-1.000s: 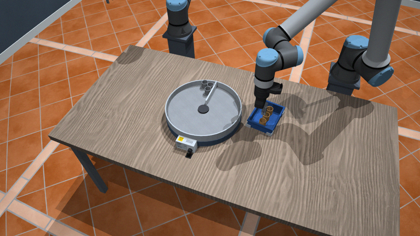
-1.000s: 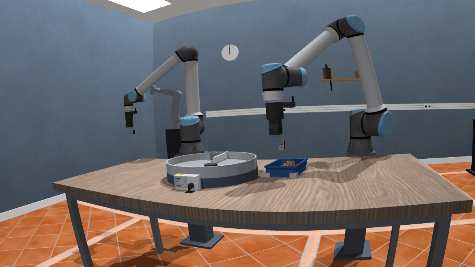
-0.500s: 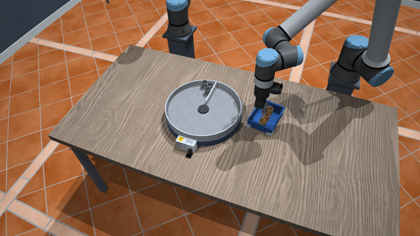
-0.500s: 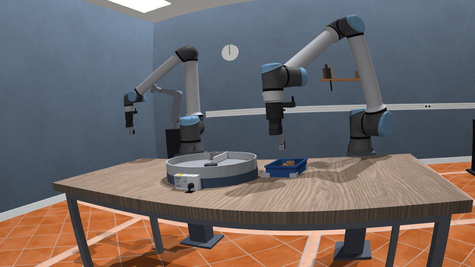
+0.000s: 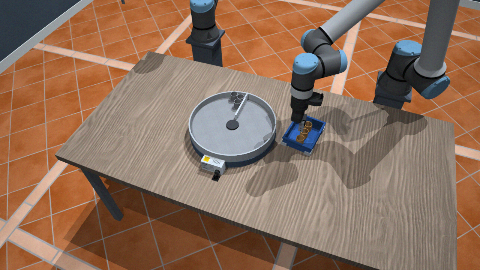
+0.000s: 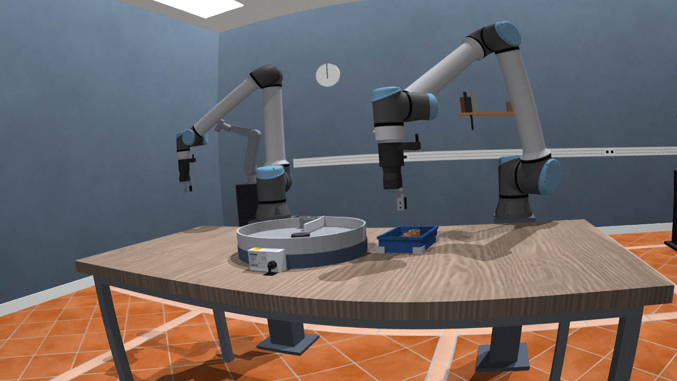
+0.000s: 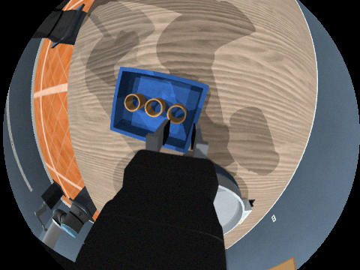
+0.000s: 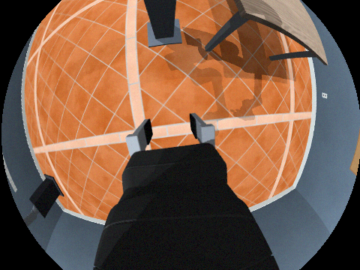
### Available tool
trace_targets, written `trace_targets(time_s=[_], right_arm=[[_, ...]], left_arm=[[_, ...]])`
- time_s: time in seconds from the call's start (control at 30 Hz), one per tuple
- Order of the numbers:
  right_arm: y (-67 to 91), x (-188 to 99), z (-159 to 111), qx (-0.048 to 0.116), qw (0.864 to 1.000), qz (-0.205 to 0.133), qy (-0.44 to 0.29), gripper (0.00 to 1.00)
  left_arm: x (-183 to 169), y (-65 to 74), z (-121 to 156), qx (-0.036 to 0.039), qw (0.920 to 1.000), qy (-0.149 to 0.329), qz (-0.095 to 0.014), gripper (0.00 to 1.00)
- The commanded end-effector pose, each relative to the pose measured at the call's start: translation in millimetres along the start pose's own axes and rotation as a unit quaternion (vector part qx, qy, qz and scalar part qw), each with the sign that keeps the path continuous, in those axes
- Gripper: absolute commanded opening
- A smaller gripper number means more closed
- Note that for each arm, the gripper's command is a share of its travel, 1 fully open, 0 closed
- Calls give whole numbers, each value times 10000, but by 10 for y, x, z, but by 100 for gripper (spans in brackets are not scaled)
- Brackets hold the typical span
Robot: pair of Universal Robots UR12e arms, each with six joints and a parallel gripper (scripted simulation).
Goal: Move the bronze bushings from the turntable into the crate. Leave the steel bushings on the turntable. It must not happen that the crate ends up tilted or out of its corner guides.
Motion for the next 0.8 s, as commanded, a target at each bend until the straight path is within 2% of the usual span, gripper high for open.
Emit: trace_targets(time_s=[0.0, 0.13, 0.2, 0.77], right_arm=[[9, -6, 2, -3, 10000, -8, 0, 100], [9, -6, 2, -3, 10000, -8, 0, 100], [9, -6, 2, -3, 10000, -8, 0, 100], [9, -6, 2, -3, 10000, -8, 0, 100]], left_arm=[[-3, 239, 4, -5, 10000, 0, -4, 100], [-3, 682, 4, -5, 10000, 0, -4, 100], [-3, 793, 4, -5, 10000, 0, -4, 100], [-3, 814, 3, -5, 10000, 0, -4, 100]])
Point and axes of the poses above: on each arm, the point where the finger pads meet when closed, its own y axis back along the fingers, its own z axis across the jaws, x = y × z, the point moved 1 cm from there along y, back along the fingers, and after that the axes turned 4 degrees about -y, right-handed, at the moved point
